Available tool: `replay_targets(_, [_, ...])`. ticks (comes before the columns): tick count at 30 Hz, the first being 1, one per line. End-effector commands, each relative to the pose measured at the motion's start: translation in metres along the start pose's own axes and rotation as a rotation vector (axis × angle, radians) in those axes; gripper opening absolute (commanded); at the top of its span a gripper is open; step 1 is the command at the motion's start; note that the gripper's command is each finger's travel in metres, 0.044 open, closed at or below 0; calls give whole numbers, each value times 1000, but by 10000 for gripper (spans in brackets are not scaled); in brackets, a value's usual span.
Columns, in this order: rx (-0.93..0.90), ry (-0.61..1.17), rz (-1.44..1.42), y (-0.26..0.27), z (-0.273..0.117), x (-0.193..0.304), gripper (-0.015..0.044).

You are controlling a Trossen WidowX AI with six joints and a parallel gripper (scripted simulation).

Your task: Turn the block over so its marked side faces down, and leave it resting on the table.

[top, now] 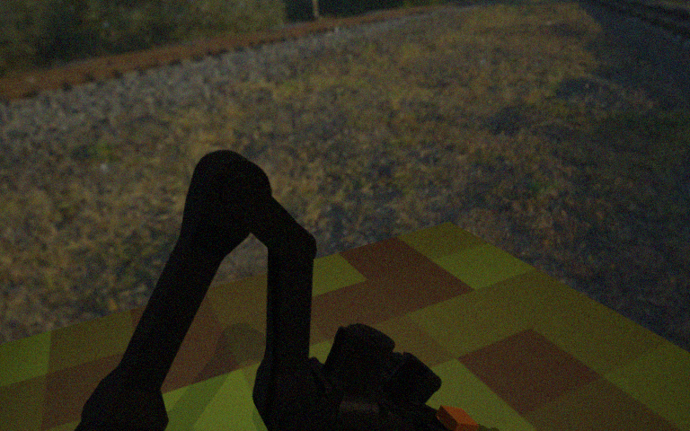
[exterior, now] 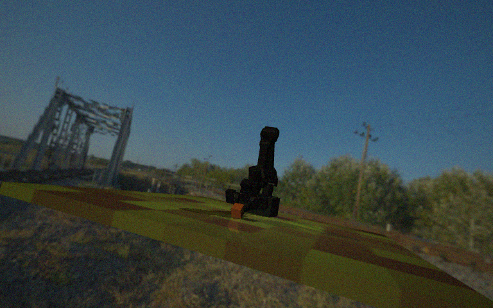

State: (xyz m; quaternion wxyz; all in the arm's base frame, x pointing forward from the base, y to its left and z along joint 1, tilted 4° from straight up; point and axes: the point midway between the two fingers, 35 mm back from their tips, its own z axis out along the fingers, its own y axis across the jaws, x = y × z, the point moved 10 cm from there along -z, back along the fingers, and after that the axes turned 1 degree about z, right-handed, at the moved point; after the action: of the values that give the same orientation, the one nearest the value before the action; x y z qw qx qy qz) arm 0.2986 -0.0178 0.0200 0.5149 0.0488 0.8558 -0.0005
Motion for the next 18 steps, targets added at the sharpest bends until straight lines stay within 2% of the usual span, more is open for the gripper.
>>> replay_targets(1, [3,-33,5,0,-6,6,0])
replay_targets(18, [3,-62,5,0,-8,7,0])
